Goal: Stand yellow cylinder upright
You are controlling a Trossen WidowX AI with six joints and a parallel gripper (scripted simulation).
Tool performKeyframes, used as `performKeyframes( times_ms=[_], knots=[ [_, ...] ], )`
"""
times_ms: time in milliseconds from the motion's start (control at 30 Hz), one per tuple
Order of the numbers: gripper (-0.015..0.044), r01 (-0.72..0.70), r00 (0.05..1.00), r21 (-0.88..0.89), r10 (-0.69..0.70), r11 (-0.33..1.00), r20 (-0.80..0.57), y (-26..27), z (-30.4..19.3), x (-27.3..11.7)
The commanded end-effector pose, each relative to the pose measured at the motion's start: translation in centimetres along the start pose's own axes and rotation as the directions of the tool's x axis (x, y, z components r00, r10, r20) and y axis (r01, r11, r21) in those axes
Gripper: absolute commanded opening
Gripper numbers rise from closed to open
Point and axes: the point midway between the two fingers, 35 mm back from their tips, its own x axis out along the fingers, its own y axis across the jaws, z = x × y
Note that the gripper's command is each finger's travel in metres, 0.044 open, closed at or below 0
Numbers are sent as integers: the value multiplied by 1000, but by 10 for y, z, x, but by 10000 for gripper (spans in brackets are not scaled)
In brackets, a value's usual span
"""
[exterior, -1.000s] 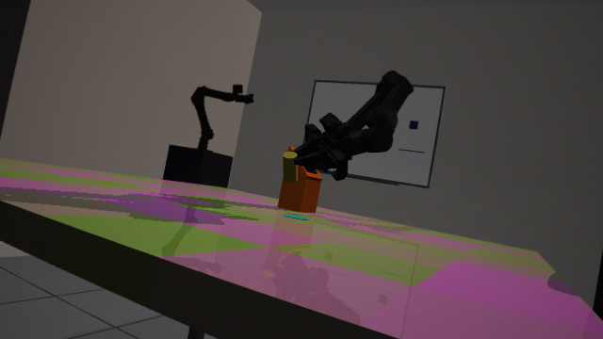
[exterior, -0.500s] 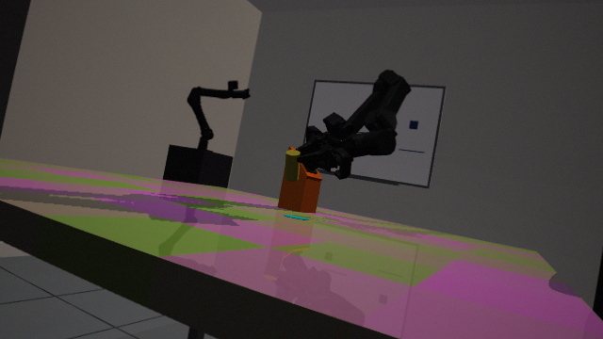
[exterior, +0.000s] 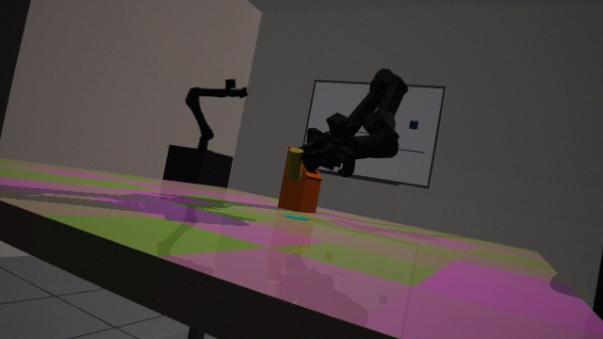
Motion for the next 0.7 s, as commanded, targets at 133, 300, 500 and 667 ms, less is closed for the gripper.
performKeyframes(
  times_ms=[133, 300, 500, 667],
  knots=[
    [105, -22, 999, 36, 21, 999, 42, -1, 1, -3],
    [105, -40, 997, 60, 36, 997, 68, 0, 2, -5],
    [105, -63, 994, 89, 54, 994, 99, 1, 3, -8],
    [105, -83, 990, 114, 68, 990, 124, 1, 4, -10]
  ],
)
